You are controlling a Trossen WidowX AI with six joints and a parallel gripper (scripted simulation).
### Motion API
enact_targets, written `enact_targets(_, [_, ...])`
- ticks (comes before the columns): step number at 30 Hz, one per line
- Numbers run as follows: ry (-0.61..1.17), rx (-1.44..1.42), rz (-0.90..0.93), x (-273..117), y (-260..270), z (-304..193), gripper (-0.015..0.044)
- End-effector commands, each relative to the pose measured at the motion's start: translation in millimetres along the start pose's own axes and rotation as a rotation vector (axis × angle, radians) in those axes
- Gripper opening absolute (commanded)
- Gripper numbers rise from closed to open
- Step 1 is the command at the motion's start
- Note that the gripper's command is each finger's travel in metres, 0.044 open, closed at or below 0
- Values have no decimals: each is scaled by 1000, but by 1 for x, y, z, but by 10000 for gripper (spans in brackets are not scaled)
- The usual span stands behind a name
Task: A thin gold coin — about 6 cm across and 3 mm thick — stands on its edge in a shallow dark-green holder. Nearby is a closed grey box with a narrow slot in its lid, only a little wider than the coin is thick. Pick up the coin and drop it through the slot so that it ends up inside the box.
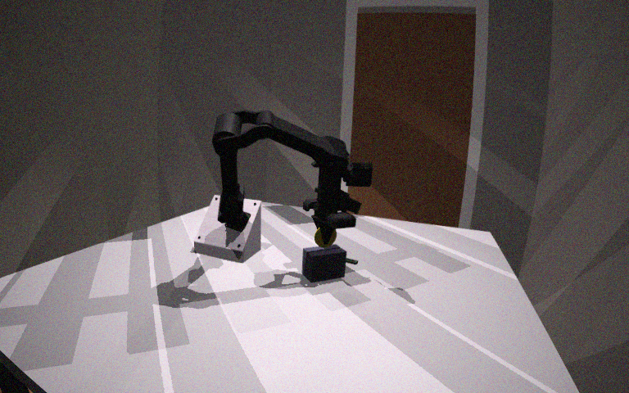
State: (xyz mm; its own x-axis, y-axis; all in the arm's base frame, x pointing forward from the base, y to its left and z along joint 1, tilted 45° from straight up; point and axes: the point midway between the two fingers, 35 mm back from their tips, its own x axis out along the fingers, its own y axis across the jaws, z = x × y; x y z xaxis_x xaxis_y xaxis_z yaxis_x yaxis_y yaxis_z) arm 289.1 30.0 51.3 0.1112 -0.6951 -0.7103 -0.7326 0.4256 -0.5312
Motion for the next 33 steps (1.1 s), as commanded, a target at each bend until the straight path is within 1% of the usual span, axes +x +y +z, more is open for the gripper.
enact_targets(1, [2, -5, -4, 3, 0, 0, 0])
enact_targets(7, [2, -6, -4, 6, 0, 0, 0])
enact_targets(13, [-1, 0, -1, 4, 0, 0, 157])
enact_targets(22, [-1, 0, -1, 4, 0, 0, 161])
enact_targets(30, [-1, -1, 0, -16, 0, 0, 371])
enact_targets(32, [1, -4, -1, -34, 1, -1, 423])
enact_targets(33, [4, -5, -2, -45, 1, -2, 440])
